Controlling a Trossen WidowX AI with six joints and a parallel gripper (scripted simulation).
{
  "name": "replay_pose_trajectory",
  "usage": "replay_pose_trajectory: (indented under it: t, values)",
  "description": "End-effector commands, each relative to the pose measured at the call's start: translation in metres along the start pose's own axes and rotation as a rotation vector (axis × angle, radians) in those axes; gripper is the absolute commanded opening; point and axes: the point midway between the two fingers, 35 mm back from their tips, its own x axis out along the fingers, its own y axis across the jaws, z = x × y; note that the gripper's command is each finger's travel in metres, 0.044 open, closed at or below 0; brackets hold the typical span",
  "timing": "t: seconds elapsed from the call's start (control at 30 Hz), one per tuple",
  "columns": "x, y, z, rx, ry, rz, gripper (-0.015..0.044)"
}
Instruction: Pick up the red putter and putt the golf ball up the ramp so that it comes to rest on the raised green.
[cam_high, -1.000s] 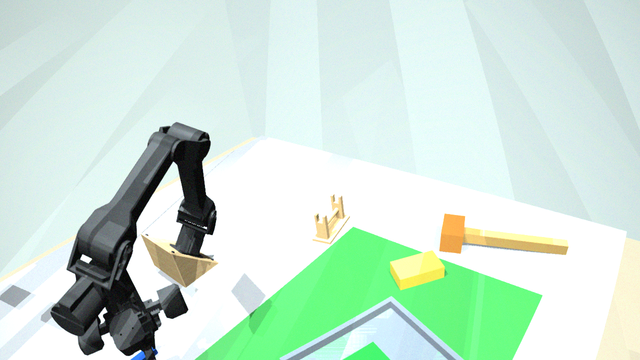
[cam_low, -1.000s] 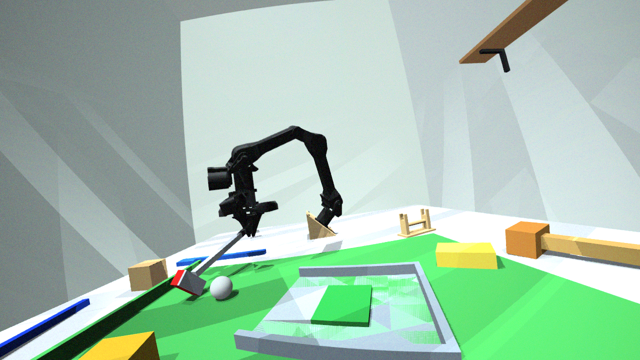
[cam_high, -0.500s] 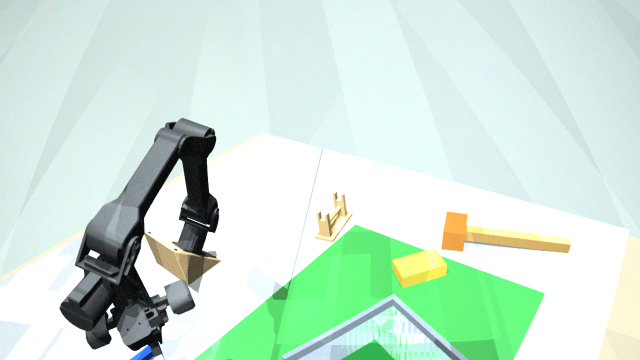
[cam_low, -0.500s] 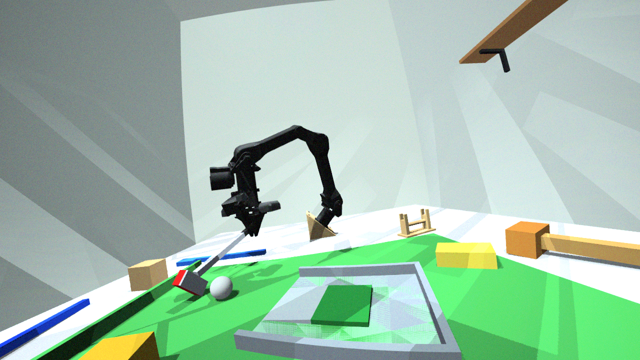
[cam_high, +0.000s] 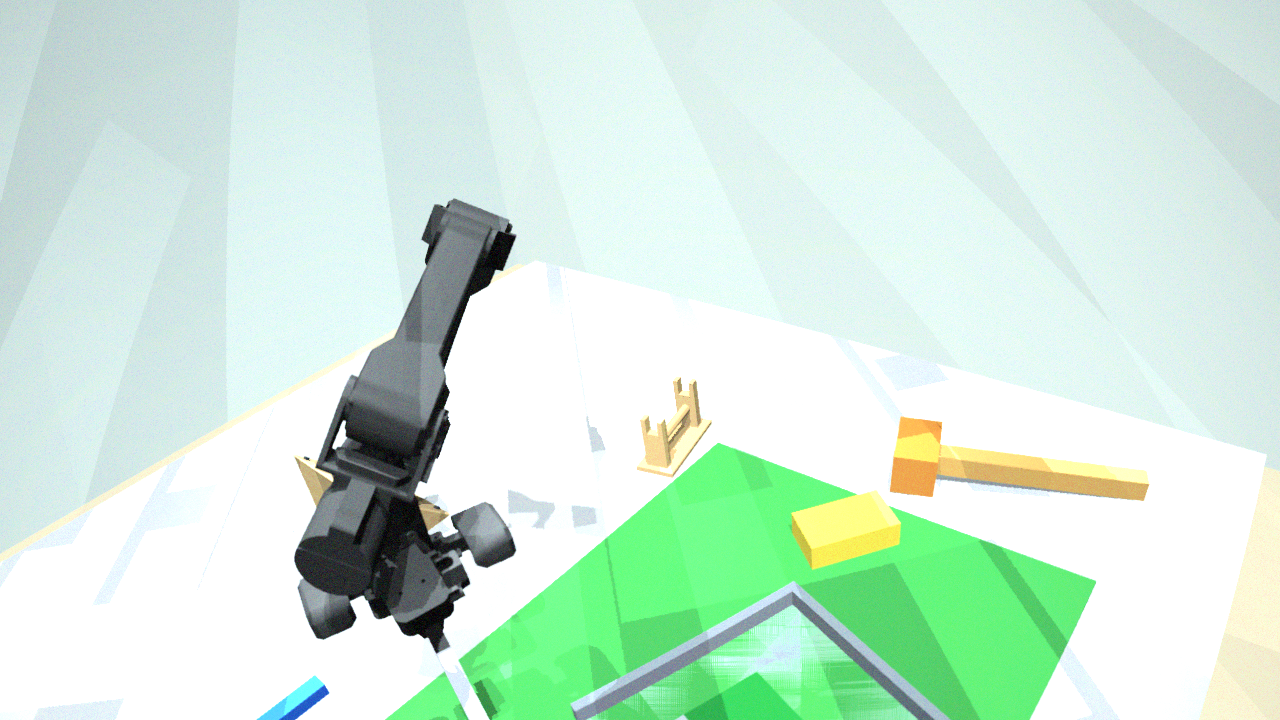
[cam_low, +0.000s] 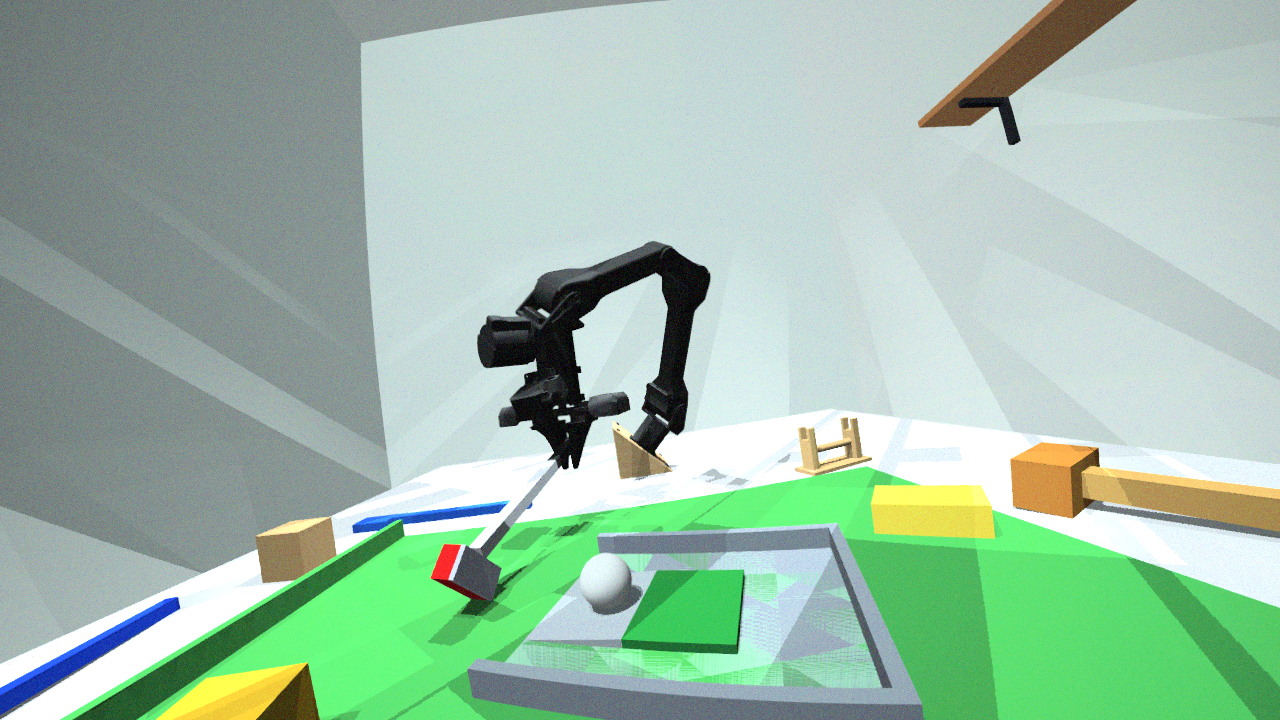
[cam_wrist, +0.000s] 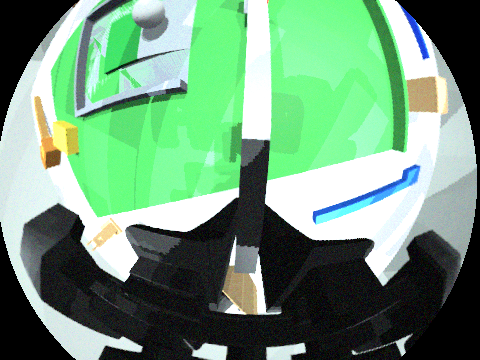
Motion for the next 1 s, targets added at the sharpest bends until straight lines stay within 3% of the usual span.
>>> replay_pose_trajectory:
  t: [0.0, 0.37, 0.97]
  values:
    - [-0.01, 0.004, 0.0, 0.006, -0.009, 0.007, 0.0]
    - [-0.058, 0.004, -0.002, 0.007, -0.008, 0.006, 0.0]
    - [-0.05, 0.004, -0.002, 0.015, -0.005, 0.011, 0.0]
